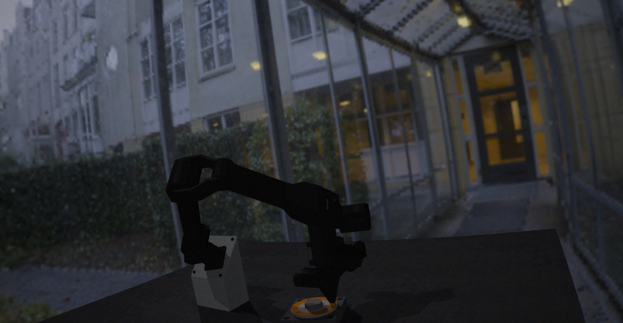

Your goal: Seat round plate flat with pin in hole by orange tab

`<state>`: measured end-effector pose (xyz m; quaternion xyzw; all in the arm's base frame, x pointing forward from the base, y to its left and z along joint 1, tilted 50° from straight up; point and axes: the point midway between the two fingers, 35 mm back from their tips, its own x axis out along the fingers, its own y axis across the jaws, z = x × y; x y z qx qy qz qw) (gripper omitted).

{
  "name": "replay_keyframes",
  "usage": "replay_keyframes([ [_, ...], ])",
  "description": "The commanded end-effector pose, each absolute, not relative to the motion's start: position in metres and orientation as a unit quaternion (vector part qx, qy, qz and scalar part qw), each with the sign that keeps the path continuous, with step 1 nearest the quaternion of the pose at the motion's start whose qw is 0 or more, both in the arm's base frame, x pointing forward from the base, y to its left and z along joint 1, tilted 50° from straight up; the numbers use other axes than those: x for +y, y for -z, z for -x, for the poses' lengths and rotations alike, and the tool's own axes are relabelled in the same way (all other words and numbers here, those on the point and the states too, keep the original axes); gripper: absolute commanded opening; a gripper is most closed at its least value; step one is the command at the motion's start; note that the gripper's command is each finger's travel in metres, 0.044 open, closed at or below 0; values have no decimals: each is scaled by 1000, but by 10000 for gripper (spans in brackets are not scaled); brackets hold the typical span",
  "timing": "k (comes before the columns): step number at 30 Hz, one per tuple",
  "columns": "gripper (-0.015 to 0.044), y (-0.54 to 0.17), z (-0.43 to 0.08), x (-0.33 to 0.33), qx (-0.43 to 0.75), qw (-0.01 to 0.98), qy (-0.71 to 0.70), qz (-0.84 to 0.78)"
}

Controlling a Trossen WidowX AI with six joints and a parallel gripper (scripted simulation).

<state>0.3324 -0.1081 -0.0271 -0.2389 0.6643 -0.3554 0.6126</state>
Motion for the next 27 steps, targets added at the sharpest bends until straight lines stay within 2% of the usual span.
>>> replay_keyframes([
  [1, 0, 24, -335, -102, 664, 614, 355, 235],
  [9, 0, 0, -336, -75, 664, 615, 354, 235],
  [27, 0, 5, -335, -80, 664, 614, 353, 240],
])
